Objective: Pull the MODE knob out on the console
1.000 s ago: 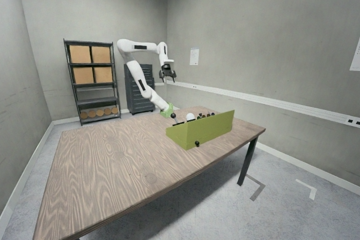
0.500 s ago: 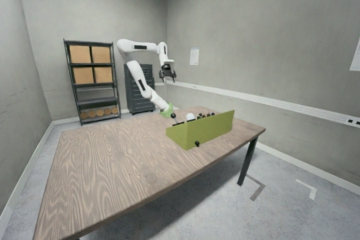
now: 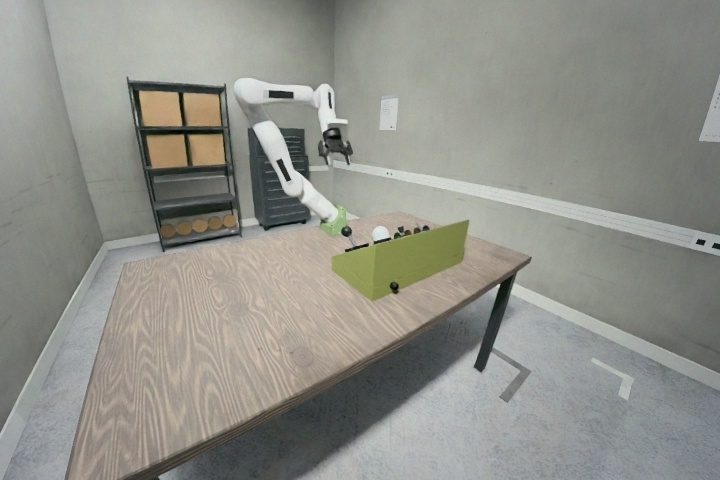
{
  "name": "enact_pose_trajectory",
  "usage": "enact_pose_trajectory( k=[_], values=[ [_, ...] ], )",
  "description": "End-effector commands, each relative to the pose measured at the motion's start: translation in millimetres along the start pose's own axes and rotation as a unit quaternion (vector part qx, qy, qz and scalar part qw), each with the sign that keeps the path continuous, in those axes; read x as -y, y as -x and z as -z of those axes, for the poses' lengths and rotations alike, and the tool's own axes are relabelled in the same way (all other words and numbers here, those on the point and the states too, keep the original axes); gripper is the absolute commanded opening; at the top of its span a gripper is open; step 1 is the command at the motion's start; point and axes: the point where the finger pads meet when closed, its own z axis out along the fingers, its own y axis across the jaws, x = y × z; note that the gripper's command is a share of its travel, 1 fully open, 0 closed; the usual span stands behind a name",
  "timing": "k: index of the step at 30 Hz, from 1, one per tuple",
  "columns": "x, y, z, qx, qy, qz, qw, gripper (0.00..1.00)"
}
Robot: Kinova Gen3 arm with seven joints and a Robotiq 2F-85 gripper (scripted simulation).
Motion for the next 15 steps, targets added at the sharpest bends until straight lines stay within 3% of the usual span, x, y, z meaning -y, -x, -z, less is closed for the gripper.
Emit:
enact_pose_trajectory(
  k=[1,15],
  values=[
    [0.2,-0.1,0.2,0.000,0.000,0.000,1.000,1.00],
    [1.8,-0.3,-0.6,0.001,-0.001,-0.010,1.000,1.00]
  ],
)
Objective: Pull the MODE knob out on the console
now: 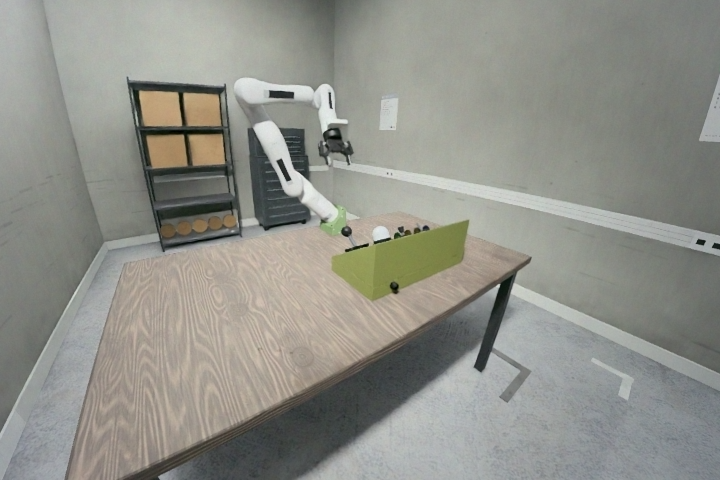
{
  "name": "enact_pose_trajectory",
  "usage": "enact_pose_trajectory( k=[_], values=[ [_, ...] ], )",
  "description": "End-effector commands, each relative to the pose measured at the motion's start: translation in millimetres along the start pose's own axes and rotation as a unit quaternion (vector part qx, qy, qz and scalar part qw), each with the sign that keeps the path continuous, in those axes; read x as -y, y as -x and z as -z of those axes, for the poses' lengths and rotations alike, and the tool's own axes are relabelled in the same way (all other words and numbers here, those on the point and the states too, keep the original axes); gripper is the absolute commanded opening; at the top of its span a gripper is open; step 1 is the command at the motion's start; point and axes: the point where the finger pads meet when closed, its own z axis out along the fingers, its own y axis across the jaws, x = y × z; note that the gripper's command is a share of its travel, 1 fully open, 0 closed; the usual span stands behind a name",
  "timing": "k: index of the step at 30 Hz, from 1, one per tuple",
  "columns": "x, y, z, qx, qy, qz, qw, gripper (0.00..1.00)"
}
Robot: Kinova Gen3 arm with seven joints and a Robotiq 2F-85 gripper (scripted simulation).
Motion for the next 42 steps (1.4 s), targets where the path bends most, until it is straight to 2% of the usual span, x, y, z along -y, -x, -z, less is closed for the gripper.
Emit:
enact_pose_trajectory(
  k=[1,15,32,42],
  values=[
    [1,0,-0.1,0.000,0.000,-0.004,1.000,1.00],
    [9,-1,-4.6,0.004,-0.002,-0.053,0.999,1.00],
    [31,-2,-17.3,0.014,-0.003,-0.183,0.983,1.00],
    [52,-4,-30.7,0.023,-0.001,-0.309,0.951,1.00]
  ],
)
